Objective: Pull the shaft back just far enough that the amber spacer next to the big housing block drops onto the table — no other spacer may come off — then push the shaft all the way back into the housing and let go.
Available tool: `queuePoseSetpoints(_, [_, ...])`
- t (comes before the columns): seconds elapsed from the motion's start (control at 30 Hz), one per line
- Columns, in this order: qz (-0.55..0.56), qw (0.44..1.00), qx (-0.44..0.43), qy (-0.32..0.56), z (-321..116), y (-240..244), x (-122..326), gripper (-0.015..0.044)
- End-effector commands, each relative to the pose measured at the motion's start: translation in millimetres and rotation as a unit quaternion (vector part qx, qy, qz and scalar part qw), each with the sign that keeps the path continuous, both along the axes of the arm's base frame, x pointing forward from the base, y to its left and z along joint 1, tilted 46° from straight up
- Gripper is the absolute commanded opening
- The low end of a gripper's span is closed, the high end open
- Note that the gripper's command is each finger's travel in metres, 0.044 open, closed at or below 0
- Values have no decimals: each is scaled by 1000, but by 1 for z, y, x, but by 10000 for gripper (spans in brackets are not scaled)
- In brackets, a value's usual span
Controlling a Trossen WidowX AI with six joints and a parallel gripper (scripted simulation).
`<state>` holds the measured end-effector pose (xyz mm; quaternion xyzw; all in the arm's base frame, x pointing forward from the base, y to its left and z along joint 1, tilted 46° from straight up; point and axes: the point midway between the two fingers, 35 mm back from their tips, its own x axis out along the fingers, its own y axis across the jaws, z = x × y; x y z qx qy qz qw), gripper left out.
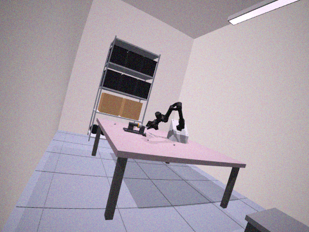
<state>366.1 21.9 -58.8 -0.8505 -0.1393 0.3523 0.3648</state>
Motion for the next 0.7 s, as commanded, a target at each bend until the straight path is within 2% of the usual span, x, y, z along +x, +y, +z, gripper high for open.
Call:
queuePoseSetpoints(0.0, [-3, 1000, 0, 0, 0, -1, 1, 440])
queuePoseSetpoints(0.67, [-3, 1000, 0, 0, -5, 4, 8, 440])
